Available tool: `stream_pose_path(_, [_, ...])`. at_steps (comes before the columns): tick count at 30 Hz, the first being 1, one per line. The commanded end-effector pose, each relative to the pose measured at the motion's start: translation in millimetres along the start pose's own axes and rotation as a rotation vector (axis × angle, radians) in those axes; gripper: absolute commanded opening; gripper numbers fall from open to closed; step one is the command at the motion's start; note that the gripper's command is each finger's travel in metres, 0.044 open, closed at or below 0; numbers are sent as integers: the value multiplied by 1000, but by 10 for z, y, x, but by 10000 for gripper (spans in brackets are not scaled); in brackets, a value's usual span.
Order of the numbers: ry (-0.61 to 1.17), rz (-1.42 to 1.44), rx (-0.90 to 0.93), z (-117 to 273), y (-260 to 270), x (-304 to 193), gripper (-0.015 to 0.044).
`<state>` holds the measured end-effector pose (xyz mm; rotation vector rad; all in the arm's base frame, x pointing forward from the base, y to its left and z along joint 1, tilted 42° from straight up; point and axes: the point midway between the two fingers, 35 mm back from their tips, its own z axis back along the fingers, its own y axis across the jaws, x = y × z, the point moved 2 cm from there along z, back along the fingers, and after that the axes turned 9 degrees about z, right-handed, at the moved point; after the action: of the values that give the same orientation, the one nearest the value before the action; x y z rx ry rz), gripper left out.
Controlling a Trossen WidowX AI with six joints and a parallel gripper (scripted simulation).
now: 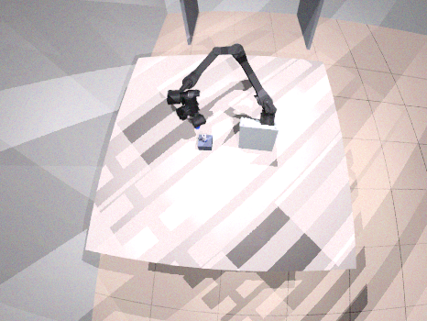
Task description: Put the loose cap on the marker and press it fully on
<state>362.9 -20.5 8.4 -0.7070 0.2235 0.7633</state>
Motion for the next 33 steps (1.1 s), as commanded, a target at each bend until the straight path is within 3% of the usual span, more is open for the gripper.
stream_pose_path(1, [13, 10, 4, -104, 29, -20, 248])
stream_pose_path(30, [15, 10, 2, -509, 39, -35, 248])
stream_pose_path(33, [15, 10, 2, -509, 41, -32, 169])
